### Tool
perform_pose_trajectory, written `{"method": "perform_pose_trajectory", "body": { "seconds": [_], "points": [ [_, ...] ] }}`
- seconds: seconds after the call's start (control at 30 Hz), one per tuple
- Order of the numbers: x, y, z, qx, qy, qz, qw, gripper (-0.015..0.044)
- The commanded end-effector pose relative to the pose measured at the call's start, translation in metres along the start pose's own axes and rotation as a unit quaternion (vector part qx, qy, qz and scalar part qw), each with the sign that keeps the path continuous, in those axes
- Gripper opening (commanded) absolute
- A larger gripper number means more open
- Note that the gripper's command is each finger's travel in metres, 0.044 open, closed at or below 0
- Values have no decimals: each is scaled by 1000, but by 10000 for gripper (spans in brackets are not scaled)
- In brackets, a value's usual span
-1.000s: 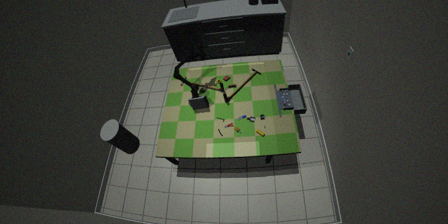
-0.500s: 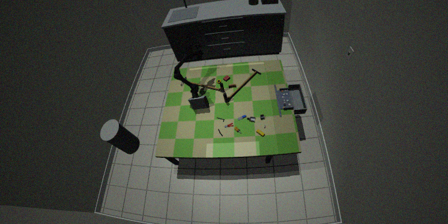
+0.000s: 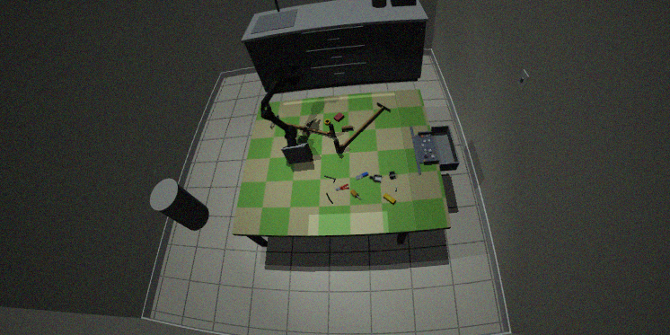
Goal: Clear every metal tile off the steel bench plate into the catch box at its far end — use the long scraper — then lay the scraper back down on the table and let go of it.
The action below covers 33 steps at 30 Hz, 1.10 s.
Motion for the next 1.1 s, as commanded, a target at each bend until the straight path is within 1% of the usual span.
{"method": "perform_pose_trajectory", "body": {
  "seconds": [0.0, 0.53, 1.07],
  "points": [
    [7, 6, 8, 10, -7, -30, 999, 440],
    [33, 18, 31, 42, -14, -168, 985, 440],
    [63, 17, 49, 64, -11, -312, 948, 440]
  ]
}}
Point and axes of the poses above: the point midway between the two fingers, 35 mm back from their tips, its own z axis back along the fingers, its own x axis across the jaws, y = z × x, the point moved 2 cm from there along z, back along the fingers, and after that the axes turned 11 degrees about -z, right-handed, at the moved point
